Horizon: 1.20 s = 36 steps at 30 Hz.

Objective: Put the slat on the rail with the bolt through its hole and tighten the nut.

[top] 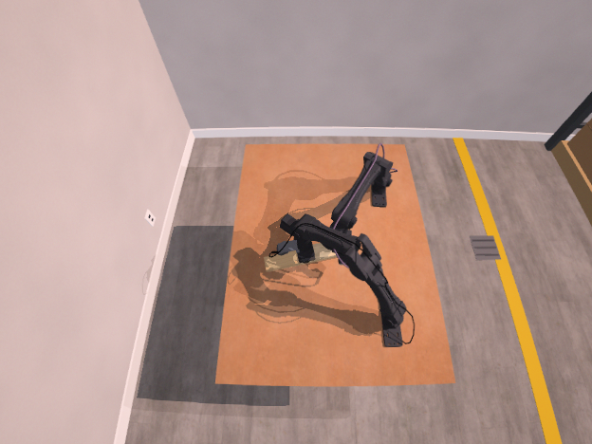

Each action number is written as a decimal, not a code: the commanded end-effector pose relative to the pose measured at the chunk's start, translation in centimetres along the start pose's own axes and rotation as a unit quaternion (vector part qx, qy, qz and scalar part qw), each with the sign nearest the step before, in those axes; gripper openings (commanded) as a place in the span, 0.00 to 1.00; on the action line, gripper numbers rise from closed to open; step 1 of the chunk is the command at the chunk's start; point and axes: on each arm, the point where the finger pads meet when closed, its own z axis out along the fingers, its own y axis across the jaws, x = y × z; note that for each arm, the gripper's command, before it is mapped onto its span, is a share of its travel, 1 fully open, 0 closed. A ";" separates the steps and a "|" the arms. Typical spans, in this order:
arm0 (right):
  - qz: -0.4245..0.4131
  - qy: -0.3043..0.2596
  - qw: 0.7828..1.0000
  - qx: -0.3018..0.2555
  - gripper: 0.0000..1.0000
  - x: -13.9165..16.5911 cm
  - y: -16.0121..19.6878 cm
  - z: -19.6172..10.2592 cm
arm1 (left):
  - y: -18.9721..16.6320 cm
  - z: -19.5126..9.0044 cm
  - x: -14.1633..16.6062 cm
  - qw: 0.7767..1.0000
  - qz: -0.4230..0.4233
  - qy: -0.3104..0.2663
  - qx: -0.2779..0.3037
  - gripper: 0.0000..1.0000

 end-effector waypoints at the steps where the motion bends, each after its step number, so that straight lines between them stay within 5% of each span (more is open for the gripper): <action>1: 0.099 -0.007 0.995 0.002 0.12 -0.1 -0.1 -0.4 | -0.2 -0.5 -0.1 1.000 0.000 -0.005 0.006 0.72; 16: 0.350 -0.007 0.937 -0.001 0.12 -0.1 -0.1 -0.4 | -0.2 -0.5 -0.1 1.000 0.000 -0.005 0.006 0.72; 29: 0.578 -0.007 0.816 -0.004 0.12 -0.1 -0.1 -0.4 | -0.2 -0.5 -0.1 1.000 0.000 -0.005 0.006 0.72; 31: 0.578 -0.007 0.816 -0.004 0.12 -0.1 -0.1 -0.4 | -0.2 -0.5 -0.1 1.000 0.000 -0.005 0.006 0.72; 36: 0.656 -0.006 0.755 -0.005 0.12 -0.1 -0.1 -0.4 | -0.2 -0.5 -0.1 1.000 0.000 -0.005 0.006 0.72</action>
